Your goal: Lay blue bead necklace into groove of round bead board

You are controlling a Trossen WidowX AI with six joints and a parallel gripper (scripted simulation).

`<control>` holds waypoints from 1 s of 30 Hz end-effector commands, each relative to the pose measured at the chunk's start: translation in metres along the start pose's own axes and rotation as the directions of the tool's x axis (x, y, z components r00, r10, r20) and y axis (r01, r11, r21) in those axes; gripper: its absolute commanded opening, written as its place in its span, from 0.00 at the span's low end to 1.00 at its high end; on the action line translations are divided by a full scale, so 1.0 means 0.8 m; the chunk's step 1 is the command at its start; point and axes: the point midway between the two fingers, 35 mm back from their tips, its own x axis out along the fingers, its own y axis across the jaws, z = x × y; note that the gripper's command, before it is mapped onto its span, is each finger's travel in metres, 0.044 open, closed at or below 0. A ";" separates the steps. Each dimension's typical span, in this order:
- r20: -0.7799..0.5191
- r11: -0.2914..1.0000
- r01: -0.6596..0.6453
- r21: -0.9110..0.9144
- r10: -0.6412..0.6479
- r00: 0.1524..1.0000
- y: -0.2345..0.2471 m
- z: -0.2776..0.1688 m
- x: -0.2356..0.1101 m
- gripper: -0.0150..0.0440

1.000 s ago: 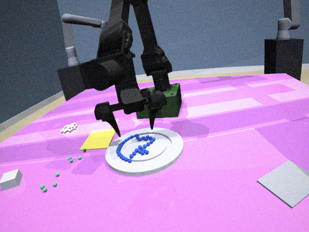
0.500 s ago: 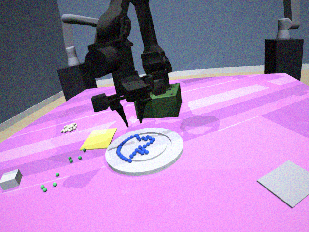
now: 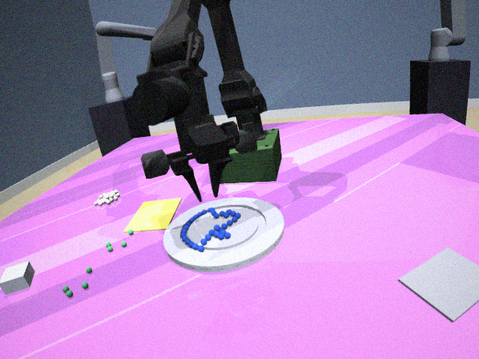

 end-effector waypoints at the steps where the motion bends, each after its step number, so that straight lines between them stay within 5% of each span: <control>1: -0.008 1.000 -0.008 -0.004 0.008 1.000 0.002 -0.002 0.011 0.46; 22: -0.015 1.000 -0.015 -0.009 0.015 1.000 0.005 -0.005 0.036 0.46; 27: -0.012 1.000 -0.010 -0.003 0.010 1.000 0.004 -0.004 0.033 0.25; 30: -0.012 1.000 -0.010 -0.003 0.010 1.000 0.004 -0.004 0.033 0.25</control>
